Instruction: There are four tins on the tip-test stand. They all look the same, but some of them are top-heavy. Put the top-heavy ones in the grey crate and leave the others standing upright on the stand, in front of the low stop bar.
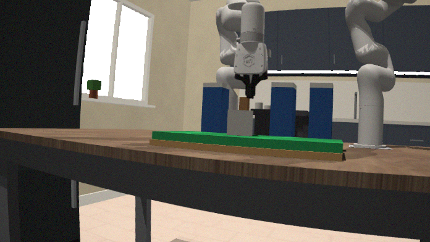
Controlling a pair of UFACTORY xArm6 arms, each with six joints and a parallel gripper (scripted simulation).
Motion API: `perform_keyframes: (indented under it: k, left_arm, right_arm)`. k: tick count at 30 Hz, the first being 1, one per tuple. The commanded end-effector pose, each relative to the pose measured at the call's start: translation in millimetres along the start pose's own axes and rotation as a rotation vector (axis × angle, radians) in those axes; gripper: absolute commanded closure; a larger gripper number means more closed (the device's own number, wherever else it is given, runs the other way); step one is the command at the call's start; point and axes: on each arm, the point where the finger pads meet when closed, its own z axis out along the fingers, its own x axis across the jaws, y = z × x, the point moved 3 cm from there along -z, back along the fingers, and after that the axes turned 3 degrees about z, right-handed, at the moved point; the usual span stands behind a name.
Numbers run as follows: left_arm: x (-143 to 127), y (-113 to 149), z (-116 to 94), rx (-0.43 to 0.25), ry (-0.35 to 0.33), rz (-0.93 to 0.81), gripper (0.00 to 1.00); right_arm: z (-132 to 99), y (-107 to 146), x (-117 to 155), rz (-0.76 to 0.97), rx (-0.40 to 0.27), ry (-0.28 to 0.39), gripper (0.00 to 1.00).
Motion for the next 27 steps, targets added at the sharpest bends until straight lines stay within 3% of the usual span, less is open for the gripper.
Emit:
perform_keyframes:
  k: [1,13,14,27]
  left_arm:
    - [0.0,-0.8,-1.5,0.004,0.0,0.0,0.0]
    - [0.0,-0.8,-1.5,0.004,0.0,0.0,0.0]
    - [0.0,-0.8,-1.5,0.004,0.0,0.0,0.0]
    - [0.0,-0.8,-1.5,0.004,0.0,0.0,0.0]
  right_arm:
    - [-1.8,1.1,0.7,0.0,-0.004,0.003,1.0]
    - [-1.8,1.1,0.7,0.0,-0.004,0.003,1.0]
    - [-1.8,1.1,0.7,0.0,-0.004,0.003,0.0]
    - [-1.8,1.1,0.7,0.0,-0.004,0.003,0.0]
